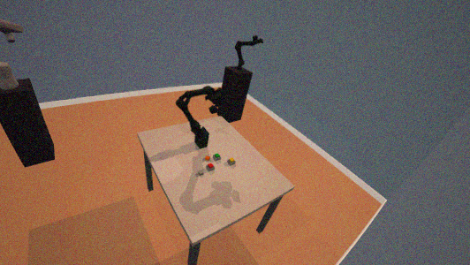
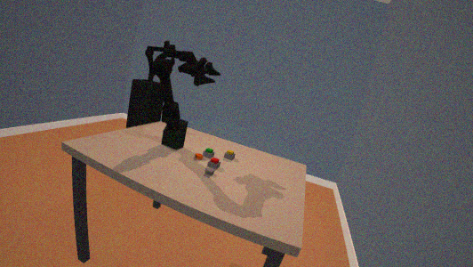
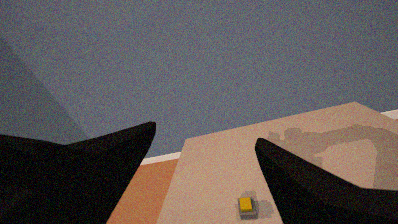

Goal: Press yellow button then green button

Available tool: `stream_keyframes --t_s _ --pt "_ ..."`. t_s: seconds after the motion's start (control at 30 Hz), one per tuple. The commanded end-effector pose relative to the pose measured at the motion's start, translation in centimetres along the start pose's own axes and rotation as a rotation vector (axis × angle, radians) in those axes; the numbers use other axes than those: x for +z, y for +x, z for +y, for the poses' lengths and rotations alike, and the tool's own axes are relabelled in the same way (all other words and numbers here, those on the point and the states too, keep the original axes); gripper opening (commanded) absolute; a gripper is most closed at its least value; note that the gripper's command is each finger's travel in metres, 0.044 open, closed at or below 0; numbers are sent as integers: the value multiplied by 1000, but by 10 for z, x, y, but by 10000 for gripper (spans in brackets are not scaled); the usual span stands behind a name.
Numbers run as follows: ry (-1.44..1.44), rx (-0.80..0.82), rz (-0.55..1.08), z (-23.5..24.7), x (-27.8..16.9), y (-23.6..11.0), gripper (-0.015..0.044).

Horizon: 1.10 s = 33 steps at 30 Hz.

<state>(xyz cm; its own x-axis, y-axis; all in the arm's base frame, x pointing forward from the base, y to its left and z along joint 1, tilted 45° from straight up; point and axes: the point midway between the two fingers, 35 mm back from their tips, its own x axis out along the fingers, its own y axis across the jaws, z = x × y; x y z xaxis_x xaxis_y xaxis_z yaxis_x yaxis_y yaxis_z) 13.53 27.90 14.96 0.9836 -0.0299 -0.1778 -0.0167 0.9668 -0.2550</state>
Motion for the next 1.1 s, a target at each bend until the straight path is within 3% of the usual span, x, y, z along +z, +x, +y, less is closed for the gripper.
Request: stream_keyframes --t_s 0.0,0.33,0.6,0.83,1.07 --pt "-3 -4 4 0 -1 1 400" --pt "-203 -245 337 -14 -47 74 400" --pt "-331 -462 846 -59 -118 162 400" --pt "-300 -506 1299 -111 -187 213 400" --pt "-277 -499 1385 -122 -201 221 400"
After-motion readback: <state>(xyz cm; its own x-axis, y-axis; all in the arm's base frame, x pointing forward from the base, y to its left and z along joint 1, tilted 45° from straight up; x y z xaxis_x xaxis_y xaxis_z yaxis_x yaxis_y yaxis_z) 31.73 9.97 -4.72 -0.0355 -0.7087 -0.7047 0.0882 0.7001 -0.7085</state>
